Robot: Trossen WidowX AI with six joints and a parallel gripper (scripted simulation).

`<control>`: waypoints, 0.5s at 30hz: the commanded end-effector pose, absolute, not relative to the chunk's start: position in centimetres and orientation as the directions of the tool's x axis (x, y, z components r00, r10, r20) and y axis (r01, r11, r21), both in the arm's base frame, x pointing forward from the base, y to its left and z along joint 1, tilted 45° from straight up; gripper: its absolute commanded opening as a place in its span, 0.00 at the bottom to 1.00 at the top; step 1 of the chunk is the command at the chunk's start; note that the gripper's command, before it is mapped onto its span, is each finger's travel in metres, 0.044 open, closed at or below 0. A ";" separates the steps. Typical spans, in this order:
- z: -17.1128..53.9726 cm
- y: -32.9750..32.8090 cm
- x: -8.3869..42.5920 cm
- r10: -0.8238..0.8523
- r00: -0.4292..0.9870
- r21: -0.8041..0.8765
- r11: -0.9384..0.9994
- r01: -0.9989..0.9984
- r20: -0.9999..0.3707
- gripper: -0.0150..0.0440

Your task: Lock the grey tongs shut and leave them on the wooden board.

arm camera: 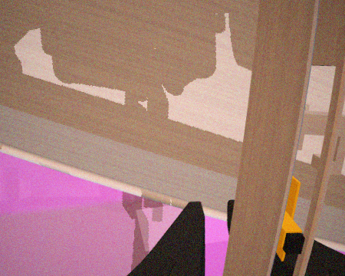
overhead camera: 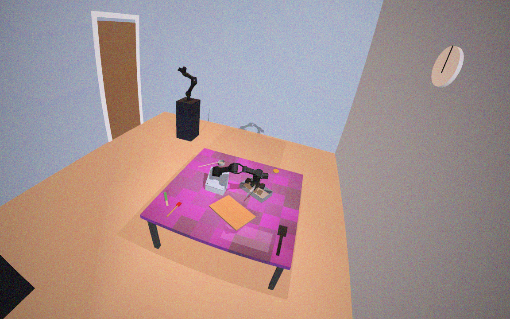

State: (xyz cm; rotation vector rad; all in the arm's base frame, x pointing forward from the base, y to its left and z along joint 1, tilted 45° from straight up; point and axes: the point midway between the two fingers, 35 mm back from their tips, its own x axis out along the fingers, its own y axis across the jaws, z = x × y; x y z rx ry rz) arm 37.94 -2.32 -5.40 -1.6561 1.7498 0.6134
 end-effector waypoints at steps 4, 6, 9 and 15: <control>-2.9 -4.3 38.1 -0.693 0.018 -0.012 -0.014 -1.000 -0.721 0.00; -2.2 -5.0 38.0 -0.694 0.018 0.019 -0.046 -0.999 -0.720 0.00; -1.2 -6.1 37.9 -0.696 0.018 0.065 -0.093 -0.993 -0.718 0.00; 0.8 -8.2 37.4 -0.701 0.017 0.159 -0.185 -0.970 -0.713 0.00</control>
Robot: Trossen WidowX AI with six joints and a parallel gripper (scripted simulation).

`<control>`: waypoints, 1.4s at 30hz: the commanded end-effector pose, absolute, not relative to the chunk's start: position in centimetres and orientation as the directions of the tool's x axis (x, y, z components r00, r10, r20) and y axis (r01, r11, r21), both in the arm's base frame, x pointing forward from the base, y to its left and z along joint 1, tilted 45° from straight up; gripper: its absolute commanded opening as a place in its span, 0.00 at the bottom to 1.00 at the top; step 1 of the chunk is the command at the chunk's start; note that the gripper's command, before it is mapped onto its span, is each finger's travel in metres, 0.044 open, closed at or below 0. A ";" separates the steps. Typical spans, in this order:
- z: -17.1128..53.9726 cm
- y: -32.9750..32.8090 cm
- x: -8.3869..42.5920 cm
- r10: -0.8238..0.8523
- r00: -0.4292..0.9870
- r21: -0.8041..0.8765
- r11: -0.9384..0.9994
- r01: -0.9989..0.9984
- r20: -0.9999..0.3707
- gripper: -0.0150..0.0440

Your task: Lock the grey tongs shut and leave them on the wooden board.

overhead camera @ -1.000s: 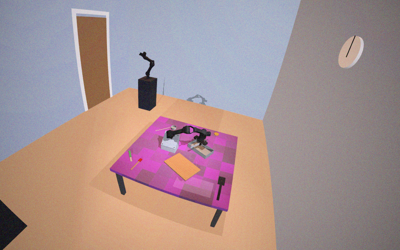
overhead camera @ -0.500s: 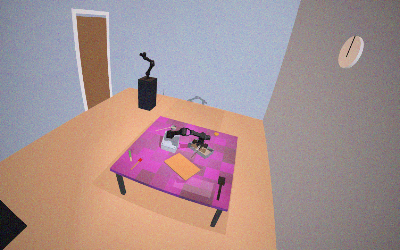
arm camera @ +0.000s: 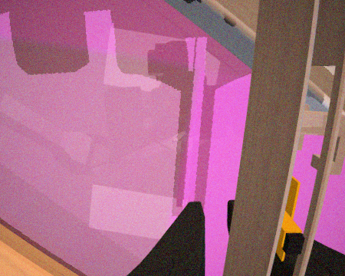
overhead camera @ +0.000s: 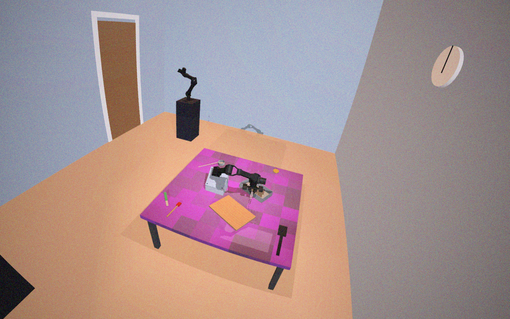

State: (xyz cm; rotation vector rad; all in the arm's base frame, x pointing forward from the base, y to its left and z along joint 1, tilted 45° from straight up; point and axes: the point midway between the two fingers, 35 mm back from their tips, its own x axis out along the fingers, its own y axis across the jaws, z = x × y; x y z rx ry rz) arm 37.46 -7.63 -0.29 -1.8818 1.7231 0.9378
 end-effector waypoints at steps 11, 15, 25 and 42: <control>2.4 -9.9 36.9 -0.706 0.015 0.203 -0.223 -0.953 -0.708 0.00; 2.8 -10.3 36.7 -0.705 0.014 0.109 -0.130 -0.985 -0.709 0.00; 3.8 -11.5 36.3 -0.700 0.013 -0.165 0.150 -0.975 -0.714 0.00; 5.6 -13.5 35.3 -0.695 0.011 -0.548 0.556 -0.625 -0.719 0.00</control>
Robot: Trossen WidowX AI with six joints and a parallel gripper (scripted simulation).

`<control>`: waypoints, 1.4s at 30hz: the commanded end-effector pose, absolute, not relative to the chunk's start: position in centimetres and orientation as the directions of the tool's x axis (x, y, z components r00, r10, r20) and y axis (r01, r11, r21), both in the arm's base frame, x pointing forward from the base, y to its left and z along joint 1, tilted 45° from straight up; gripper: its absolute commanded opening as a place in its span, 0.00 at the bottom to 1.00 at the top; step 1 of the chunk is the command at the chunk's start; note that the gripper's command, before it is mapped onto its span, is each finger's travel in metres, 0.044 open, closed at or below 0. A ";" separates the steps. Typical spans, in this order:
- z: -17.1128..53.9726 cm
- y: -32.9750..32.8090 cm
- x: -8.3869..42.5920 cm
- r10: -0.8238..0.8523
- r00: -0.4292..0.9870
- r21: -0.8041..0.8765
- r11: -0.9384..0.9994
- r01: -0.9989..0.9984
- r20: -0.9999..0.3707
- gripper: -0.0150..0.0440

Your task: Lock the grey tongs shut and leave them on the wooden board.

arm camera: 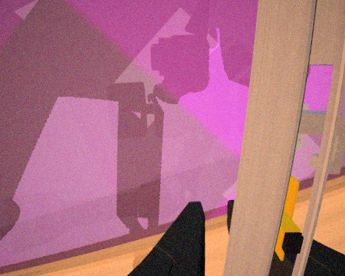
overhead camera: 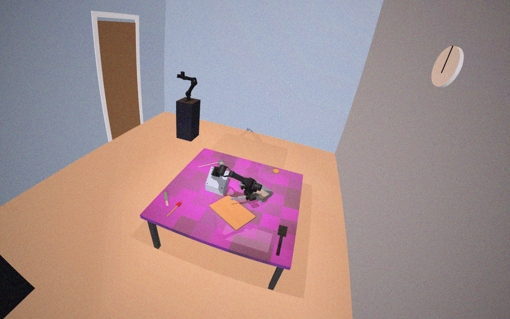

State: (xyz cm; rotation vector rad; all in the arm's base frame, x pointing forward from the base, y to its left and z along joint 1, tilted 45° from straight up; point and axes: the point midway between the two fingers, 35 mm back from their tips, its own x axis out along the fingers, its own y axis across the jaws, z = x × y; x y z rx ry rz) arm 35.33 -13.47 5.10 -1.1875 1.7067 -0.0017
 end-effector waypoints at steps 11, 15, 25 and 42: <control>6.8 -14.7 34.6 -0.693 0.011 -0.675 0.698 -0.239 -0.721 0.00; 7.2 -15.2 34.3 -0.692 0.011 -0.691 0.718 -0.083 -0.721 0.00; 8.2 -16.3 33.6 -0.692 0.011 -0.656 0.690 0.307 -0.722 0.00; 9.9 -18.0 32.2 -0.692 0.011 -0.377 0.408 0.832 -0.722 0.00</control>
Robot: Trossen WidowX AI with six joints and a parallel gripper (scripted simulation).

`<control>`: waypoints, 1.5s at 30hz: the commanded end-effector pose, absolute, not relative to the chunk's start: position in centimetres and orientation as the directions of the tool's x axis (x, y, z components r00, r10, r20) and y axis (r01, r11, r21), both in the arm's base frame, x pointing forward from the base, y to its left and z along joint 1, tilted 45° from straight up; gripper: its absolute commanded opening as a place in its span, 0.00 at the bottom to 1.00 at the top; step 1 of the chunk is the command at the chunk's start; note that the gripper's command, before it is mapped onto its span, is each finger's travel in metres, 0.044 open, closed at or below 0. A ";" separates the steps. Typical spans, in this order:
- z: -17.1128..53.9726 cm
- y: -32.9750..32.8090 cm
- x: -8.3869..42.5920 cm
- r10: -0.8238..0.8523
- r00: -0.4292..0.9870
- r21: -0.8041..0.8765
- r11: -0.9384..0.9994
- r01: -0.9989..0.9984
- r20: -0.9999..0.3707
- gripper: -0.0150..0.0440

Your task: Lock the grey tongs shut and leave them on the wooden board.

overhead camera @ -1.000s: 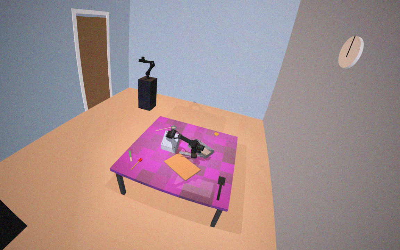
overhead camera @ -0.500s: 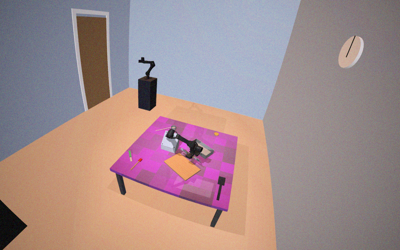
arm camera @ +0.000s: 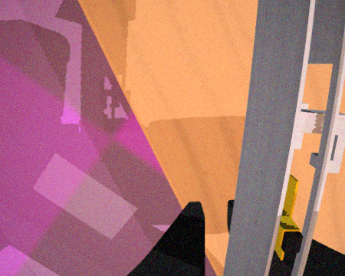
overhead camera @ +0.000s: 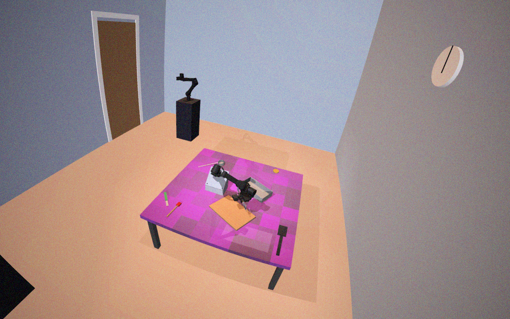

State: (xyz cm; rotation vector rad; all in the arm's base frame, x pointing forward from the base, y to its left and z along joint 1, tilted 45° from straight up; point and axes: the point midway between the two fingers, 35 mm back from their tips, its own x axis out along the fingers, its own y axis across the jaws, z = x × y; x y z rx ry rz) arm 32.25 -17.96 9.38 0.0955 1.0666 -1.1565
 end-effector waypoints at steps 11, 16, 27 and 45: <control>11.0 -19.0 31.2 -0.694 0.012 -0.099 0.120 0.988 -0.720 0.00; 11.4 -19.5 30.7 -0.694 0.012 0.038 -0.021 0.999 -0.719 0.00; 12.5 -20.5 29.6 -0.698 0.013 0.327 -0.319 0.889 -0.716 0.00; 14.1 -21.9 27.7 -0.705 0.013 0.656 -0.653 0.379 -0.709 0.00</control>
